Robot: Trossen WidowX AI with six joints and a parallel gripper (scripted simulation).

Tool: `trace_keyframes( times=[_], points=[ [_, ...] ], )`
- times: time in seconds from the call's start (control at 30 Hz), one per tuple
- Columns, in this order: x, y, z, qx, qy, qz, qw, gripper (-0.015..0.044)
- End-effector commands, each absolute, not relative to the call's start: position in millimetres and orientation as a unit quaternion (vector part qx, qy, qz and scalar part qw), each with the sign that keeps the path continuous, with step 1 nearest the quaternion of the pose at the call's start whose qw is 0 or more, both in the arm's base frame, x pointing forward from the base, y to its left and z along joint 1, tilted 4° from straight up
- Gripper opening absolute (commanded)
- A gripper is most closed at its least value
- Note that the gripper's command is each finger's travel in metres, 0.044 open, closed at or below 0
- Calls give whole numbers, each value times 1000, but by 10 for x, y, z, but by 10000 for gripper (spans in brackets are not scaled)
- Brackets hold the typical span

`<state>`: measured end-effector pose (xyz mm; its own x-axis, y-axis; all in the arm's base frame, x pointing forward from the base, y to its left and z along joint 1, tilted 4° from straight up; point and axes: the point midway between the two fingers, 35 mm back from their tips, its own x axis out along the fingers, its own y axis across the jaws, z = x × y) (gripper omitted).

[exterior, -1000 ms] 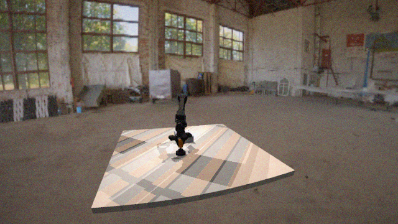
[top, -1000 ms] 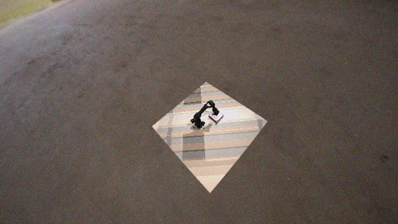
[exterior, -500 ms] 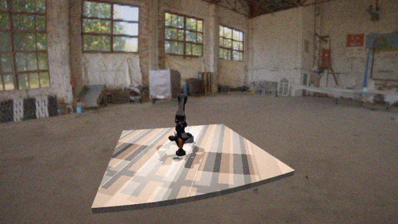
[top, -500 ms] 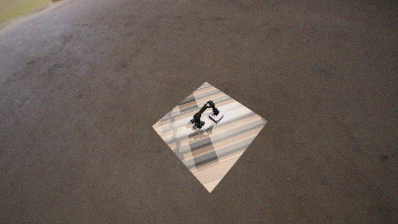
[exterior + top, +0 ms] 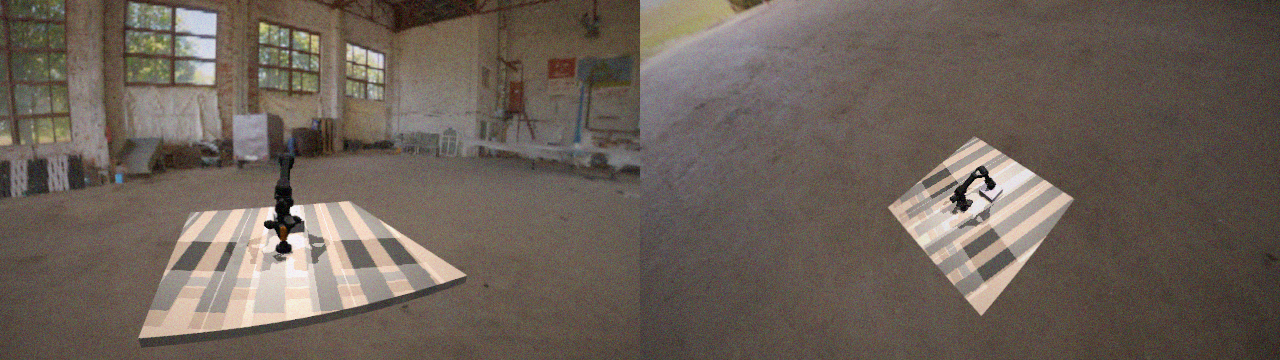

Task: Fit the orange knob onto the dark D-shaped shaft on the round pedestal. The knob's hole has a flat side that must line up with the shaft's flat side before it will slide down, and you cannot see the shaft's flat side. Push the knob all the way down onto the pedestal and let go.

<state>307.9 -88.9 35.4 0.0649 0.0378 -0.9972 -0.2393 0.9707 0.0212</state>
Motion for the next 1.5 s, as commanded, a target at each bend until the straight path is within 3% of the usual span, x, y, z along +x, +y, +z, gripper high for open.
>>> trace_keyframes(
  times=[0.0, 0.4, 1.47],
  points=[
    [3069, -884, 372, -76, 676, 98, 726, 0],
    [3055, -881, 416, -151, 662, 168, 714, 0],
    [3057, -879, 402, -154, 662, 171, 714, 0]
  ],
)
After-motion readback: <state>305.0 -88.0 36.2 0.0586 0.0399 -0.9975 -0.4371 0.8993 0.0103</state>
